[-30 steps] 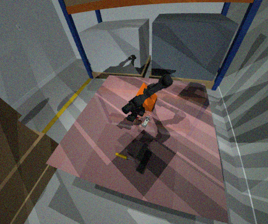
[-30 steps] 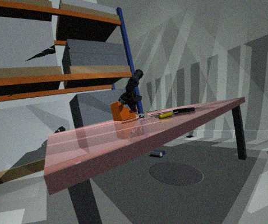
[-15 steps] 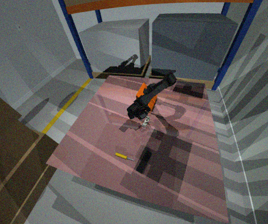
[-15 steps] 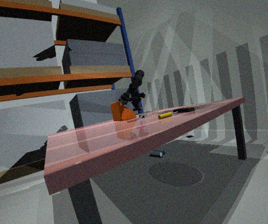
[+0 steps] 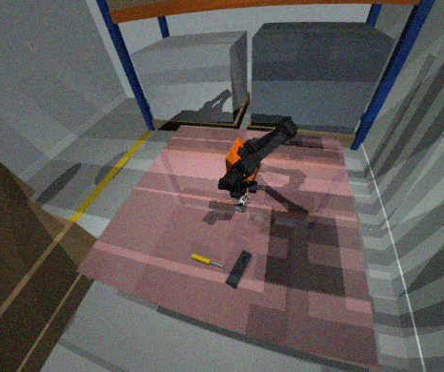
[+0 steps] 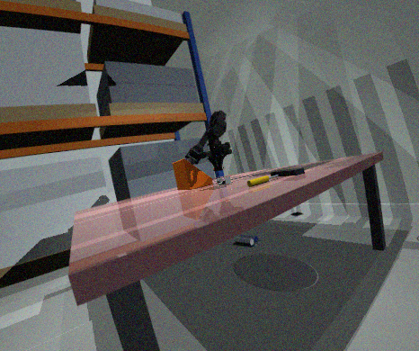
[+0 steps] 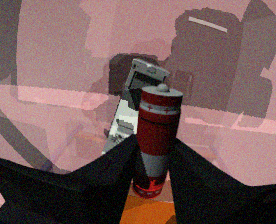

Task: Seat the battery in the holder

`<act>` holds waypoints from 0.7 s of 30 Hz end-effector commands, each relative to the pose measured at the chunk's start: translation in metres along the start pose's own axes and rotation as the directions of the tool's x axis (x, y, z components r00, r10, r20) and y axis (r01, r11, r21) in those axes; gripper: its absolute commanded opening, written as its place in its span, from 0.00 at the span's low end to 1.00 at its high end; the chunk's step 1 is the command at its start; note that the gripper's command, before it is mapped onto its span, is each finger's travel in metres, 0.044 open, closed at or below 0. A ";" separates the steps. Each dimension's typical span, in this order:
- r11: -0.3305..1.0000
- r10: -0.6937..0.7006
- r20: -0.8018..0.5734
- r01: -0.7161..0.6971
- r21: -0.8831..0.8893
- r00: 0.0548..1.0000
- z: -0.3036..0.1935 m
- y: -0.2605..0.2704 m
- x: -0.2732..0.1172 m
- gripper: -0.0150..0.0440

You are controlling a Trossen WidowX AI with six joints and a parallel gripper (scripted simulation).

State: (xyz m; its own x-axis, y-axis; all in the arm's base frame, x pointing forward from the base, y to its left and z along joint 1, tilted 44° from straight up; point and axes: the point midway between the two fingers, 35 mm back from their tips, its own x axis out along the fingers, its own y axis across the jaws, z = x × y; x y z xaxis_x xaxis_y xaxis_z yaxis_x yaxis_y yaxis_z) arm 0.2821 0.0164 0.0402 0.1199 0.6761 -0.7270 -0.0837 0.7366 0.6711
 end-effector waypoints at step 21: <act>0.961 -0.055 0.114 0.022 0.276 0.992 0.000 0.014 0.019 0.37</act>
State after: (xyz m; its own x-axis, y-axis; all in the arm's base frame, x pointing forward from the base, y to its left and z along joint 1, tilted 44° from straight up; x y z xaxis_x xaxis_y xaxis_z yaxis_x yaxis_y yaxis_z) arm 0.2823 0.0370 0.0378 0.2064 0.6420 -0.7384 0.1987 0.7114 0.6741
